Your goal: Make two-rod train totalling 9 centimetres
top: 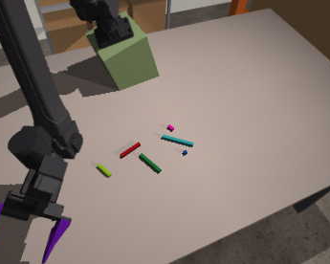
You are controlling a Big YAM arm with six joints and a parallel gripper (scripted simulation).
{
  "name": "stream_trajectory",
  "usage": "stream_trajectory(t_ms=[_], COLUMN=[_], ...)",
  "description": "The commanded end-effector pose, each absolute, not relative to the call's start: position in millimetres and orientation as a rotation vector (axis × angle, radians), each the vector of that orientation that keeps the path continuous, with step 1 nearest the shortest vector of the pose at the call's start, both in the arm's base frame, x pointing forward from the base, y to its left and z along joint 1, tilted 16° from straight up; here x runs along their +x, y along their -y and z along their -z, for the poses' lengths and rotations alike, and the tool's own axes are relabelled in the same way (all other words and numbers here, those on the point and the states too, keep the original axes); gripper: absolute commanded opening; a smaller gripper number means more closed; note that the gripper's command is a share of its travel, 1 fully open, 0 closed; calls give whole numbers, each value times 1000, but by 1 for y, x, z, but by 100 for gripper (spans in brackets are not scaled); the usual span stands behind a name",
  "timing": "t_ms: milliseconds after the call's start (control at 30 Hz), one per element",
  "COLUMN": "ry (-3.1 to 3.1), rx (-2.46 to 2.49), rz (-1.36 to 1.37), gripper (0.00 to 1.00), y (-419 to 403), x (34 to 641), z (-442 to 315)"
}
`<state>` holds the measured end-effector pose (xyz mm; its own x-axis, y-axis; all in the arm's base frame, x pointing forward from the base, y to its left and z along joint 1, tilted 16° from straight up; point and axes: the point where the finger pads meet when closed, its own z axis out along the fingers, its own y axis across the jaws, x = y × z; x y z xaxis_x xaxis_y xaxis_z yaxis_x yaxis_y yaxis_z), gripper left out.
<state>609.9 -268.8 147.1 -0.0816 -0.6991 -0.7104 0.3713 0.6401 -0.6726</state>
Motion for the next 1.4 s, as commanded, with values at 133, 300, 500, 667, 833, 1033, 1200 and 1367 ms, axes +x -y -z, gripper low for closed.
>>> stream_trajectory(t_ms=[133, 300, 500, 667, 833, 1033, 1200, 1367], ry=[-1379, -1379, -1379, -1376, -1524, -1695, -1836, -1992], rx=[-301, -301, -301, -302, -330, -380, -433, -506], rz=[912, 912, 912, 886, 790, 690, 614, 538], gripper=[100, 100, 100, 100, 100, 100, 100, 100], y=[268, 268, 268, 254, 216, 169, 130, 88], x=[611, 611, 611, 615, 623, 622, 612, 591], z=[-153, -153, -153, -165, -132, -94, -61, -27])
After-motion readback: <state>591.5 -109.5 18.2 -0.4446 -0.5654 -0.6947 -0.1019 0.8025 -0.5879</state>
